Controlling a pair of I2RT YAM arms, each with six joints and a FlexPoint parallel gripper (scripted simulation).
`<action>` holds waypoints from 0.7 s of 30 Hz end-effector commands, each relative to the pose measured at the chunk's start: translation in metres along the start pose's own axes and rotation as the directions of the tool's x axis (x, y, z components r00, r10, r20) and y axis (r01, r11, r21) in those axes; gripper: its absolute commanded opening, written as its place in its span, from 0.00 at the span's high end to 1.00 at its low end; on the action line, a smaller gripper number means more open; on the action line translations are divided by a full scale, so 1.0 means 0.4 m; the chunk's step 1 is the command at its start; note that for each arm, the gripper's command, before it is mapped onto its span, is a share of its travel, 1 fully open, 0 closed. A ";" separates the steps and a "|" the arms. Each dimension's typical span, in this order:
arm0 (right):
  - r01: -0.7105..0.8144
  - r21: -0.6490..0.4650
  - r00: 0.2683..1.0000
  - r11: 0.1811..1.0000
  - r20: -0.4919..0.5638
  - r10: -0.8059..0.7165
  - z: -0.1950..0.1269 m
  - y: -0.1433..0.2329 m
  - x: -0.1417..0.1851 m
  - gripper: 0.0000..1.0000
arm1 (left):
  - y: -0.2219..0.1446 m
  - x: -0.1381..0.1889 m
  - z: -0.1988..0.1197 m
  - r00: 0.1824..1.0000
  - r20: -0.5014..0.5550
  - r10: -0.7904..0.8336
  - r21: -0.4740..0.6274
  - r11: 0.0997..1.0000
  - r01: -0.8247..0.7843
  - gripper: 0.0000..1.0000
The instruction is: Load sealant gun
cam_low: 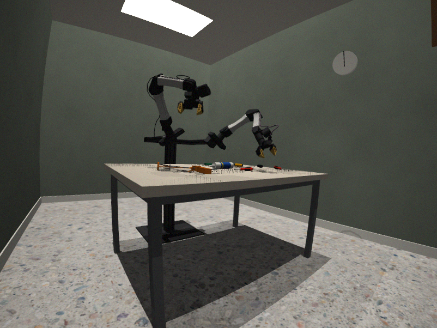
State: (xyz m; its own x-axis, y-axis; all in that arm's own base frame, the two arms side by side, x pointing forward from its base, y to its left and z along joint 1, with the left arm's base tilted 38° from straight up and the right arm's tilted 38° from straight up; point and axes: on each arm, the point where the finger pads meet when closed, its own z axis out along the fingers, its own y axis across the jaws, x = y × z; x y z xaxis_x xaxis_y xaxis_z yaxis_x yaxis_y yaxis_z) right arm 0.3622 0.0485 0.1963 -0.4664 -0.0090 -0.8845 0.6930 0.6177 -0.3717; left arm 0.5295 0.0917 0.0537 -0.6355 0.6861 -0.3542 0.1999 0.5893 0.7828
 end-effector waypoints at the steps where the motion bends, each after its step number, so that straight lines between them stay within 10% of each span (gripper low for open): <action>1: -0.012 -0.009 1.000 1.000 0.006 0.012 -0.008 0.002 -0.008 0.00 | 0.007 -0.014 -0.006 1.000 0.013 -0.004 -0.007 1.000 0.004 0.00; 17: -0.012 -0.009 1.000 1.000 0.006 0.012 -0.008 0.002 -0.008 0.00 | 0.007 -0.014 -0.006 1.000 0.013 -0.004 -0.007 1.000 0.004 0.00; 18: -0.012 -0.009 1.000 1.000 0.006 0.012 -0.008 0.002 -0.008 0.09 | 0.007 -0.014 -0.006 1.000 0.013 -0.004 -0.007 1.000 0.004 0.38; 21: -0.012 -0.009 1.000 1.000 0.006 0.012 -0.008 0.002 -0.008 0.09 | 0.007 -0.014 -0.006 1.000 0.013 -0.004 -0.007 1.000 0.004 0.38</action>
State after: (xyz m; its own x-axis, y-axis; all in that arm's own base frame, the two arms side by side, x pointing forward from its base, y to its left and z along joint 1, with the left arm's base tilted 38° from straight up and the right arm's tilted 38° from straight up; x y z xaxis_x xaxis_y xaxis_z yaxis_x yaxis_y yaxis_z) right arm 0.3622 0.0485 0.1963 -0.4661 -0.0087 -0.8847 0.6932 0.6177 -0.3713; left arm 0.5295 0.0917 0.0537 -0.6355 0.6861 -0.3542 0.1999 0.5893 0.7828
